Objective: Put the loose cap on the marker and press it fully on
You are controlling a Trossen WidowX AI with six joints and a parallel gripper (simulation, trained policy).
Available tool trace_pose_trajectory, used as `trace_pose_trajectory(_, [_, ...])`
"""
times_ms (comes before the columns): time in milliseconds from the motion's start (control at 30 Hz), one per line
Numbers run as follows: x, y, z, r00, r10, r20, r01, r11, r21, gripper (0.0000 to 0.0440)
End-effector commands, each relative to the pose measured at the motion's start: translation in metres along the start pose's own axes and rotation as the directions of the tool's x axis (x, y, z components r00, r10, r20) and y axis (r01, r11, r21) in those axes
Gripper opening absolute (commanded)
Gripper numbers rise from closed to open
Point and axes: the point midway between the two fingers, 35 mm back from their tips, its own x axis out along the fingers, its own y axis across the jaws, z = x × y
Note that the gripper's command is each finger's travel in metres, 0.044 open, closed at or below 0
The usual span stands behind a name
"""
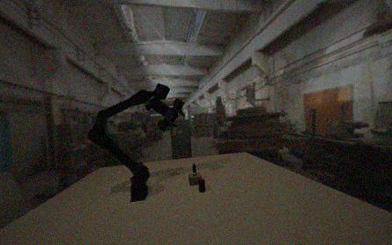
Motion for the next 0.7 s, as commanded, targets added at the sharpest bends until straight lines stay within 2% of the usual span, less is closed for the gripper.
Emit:
trace_pose_trajectory(0, [0.003,0.0,0.003,1.0,-0.024,0.008,0.024,1.0,0.0,0.0337])
trace_pose_trajectory(667, [0.03,-0.016,0.03,0.976,-0.209,0.065,0.208,0.978,0.034,0.0337])
